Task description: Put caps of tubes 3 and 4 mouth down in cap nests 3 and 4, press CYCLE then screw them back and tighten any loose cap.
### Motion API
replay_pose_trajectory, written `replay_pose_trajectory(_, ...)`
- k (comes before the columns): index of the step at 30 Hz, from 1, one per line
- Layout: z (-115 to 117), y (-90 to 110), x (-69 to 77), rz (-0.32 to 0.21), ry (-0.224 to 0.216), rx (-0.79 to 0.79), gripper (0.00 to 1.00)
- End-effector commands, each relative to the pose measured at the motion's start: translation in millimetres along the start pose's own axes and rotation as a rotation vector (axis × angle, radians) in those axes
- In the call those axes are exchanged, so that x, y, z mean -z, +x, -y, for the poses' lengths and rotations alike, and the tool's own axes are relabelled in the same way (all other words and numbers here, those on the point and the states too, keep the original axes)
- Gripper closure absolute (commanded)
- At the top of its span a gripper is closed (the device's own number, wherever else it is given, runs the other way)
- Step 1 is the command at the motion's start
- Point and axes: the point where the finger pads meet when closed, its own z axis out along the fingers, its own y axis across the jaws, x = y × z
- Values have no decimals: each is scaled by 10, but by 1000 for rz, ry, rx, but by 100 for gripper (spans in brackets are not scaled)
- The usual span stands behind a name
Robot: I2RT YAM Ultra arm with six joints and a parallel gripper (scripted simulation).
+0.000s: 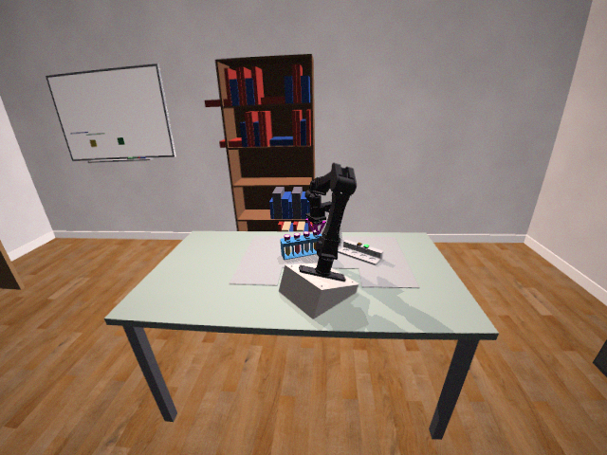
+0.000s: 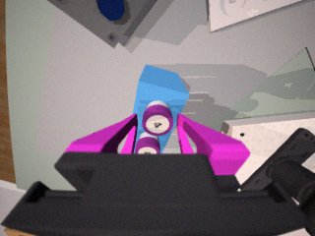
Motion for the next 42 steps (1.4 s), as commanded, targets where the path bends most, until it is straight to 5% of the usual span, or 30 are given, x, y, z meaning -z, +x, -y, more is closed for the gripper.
replay_pose_trajectory(1, -15, -10, 43, 6, -13, 266, 51)
replay_pose_trajectory(7, -15, -10, 43, 7, -13, 432, 51)
replay_pose_trajectory(17, -13, -8, 43, 11, -10, 1015, 51)
replay_pose_trajectory(24, -12, -6, 43, 12, -9, 1252, 51)
replay_pose_trajectory(38, -13, -5, 43, 16, -5, 2013, 51)
replay_pose_trajectory(42, -13, -5, 43, 17, -4, 2099, 51)
